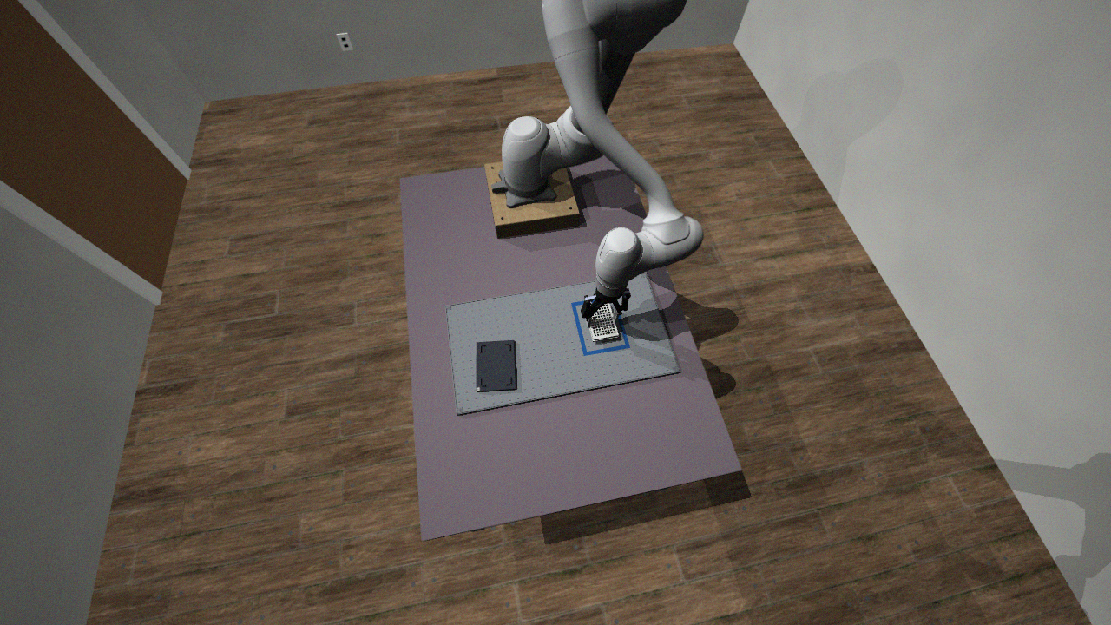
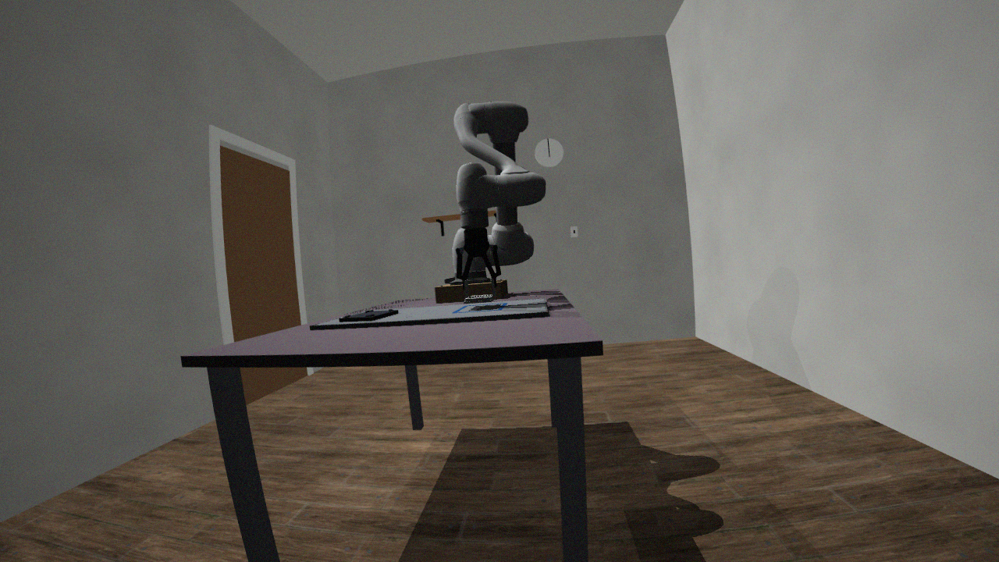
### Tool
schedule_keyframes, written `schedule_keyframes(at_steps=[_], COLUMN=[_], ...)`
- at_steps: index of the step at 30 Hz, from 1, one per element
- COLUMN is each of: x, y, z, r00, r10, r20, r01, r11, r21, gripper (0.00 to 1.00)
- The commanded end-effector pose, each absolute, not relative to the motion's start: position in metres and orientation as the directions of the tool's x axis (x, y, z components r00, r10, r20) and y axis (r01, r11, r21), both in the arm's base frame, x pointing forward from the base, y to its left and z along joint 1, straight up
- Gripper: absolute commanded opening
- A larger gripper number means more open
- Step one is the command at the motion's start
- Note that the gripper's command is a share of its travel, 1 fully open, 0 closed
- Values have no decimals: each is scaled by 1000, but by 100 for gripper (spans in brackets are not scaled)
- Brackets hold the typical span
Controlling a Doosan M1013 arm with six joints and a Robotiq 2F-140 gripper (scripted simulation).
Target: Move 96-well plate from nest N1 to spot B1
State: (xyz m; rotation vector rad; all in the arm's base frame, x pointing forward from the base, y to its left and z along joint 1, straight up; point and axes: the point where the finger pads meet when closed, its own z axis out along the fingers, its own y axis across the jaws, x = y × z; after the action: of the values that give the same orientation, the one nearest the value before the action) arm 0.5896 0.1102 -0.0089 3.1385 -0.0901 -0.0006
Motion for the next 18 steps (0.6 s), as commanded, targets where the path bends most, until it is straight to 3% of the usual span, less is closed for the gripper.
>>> schedule_keyframes(at_steps=[1, 18], x=[588, 587], y=[112, 112], z=[-17, -25], r00=[998, 998], r10=[-63, -63], r20=[-4, -4], r01=[-63, -63], r11=[-998, -998], r21=[-1, -1], gripper=[0, 0])
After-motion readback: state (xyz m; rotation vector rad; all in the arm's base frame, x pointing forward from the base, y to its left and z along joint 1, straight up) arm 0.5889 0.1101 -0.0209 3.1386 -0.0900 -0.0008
